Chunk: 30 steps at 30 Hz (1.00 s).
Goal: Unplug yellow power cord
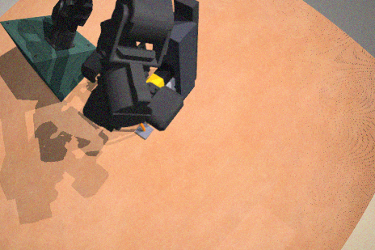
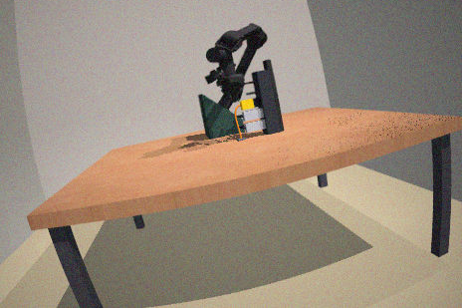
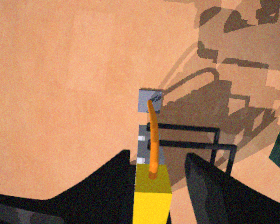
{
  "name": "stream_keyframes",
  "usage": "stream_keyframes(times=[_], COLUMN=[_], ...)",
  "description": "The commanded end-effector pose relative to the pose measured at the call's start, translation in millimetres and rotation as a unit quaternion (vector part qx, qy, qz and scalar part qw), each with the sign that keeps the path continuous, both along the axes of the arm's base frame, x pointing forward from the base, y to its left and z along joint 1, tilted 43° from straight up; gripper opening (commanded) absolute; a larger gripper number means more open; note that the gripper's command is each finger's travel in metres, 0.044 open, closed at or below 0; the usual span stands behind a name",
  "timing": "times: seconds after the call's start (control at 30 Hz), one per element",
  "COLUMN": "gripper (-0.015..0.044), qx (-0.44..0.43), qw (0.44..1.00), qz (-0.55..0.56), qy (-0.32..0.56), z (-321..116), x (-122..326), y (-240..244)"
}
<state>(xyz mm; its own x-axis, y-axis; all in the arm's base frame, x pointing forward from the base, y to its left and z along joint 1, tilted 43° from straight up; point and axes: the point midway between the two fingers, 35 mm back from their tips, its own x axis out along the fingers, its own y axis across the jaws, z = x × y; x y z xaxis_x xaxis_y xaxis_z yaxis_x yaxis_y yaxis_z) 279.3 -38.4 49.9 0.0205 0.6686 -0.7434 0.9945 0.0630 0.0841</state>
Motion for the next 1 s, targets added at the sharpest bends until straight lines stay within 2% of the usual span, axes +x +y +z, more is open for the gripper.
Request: stream_keyframes(times=[0.0,0.63,0.97], gripper=[0.016,0.016,0.016], qx=[0.002,0.003,0.003], qw=[1.0,1.0,1.0], qz=[-0.003,-0.003,-0.003], qy=[0.0,0.0,0.0], z=[5.1,25.7,21.8], x=[-0.1,-3.9,-3.8], y=[4.4,27.6,32.6])
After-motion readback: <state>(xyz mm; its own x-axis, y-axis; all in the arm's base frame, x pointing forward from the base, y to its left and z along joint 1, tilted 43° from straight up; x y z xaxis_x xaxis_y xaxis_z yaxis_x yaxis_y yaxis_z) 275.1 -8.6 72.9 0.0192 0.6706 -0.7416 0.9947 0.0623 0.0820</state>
